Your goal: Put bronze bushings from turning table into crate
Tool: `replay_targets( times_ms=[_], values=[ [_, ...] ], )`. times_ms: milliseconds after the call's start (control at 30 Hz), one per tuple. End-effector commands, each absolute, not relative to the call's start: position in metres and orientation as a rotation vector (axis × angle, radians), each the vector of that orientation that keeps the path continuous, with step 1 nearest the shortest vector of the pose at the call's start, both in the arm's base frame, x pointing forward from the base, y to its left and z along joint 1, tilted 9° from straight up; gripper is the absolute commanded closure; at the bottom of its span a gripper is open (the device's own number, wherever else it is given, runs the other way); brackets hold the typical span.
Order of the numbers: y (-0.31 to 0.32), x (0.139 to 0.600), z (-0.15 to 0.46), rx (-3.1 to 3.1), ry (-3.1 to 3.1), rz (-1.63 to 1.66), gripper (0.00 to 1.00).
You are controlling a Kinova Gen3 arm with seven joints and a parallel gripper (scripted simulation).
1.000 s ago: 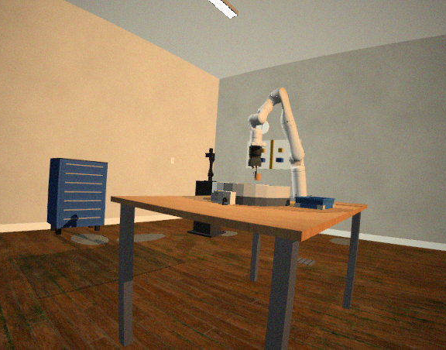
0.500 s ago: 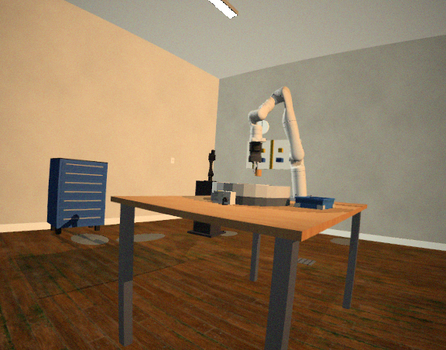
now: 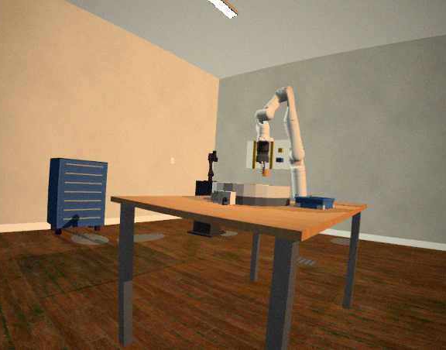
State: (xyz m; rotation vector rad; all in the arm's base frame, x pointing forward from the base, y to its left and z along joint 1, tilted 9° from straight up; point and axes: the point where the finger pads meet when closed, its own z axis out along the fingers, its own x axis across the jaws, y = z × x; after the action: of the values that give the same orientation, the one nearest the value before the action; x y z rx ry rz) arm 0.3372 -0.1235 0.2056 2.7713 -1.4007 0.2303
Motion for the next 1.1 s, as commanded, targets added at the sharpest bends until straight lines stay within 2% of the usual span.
replay_targets(
  times_ms=[0, 300, 467, 867, 1067],
  values=[
    [-0.116, 0.337, 0.207, 2.778, -1.366, 0.239, 1.0],
    [-0.116, 0.337, 0.207, 2.778, -1.366, 0.239, 1.0],
    [-0.059, 0.339, 0.201, 2.778, -1.366, 0.239, 1.0],
    [-0.059, 0.339, 0.201, 2.778, -1.366, 0.239, 1.0],
    [-0.003, 0.34, 0.196, 2.778, -1.366, 0.239, 1.0]
  ],
)
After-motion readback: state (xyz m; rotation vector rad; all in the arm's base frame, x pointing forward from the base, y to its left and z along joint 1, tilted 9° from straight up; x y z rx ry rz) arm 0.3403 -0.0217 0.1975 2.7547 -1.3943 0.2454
